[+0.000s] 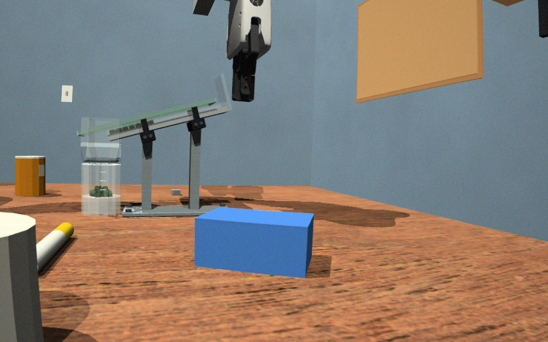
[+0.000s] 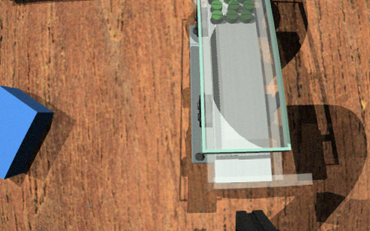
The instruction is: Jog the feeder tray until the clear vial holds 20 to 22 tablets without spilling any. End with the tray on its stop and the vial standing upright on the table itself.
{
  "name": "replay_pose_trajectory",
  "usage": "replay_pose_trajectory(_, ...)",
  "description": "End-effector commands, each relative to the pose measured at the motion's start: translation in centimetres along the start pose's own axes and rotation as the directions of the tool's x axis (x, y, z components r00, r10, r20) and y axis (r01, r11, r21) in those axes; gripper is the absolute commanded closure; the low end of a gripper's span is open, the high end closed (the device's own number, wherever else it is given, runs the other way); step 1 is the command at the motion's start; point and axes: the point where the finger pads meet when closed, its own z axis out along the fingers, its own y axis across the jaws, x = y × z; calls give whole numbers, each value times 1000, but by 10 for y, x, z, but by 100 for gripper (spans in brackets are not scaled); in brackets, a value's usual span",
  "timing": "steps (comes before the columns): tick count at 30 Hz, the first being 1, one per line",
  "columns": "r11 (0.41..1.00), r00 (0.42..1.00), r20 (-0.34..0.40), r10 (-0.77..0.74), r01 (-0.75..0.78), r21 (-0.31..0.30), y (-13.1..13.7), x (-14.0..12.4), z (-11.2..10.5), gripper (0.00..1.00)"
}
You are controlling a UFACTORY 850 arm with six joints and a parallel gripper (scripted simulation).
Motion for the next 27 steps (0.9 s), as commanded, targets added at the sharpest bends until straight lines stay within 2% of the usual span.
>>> replay_pose_trajectory(1,1000,1000,2,0,0,0,0,15,4,100)
replay_pose_trajectory(6,1000,1000,2,0,0,0,0,24,6,100)
replay_pose_trajectory(8,1000,1000,2,0,0,0,0,17,4,100)
replay_pose_trajectory(11,1000,1000,2,0,0,0,0,-7,-3,100)
replay_pose_trajectory(27,1000,1000,2,0,0,0,0,-8,-3,100)
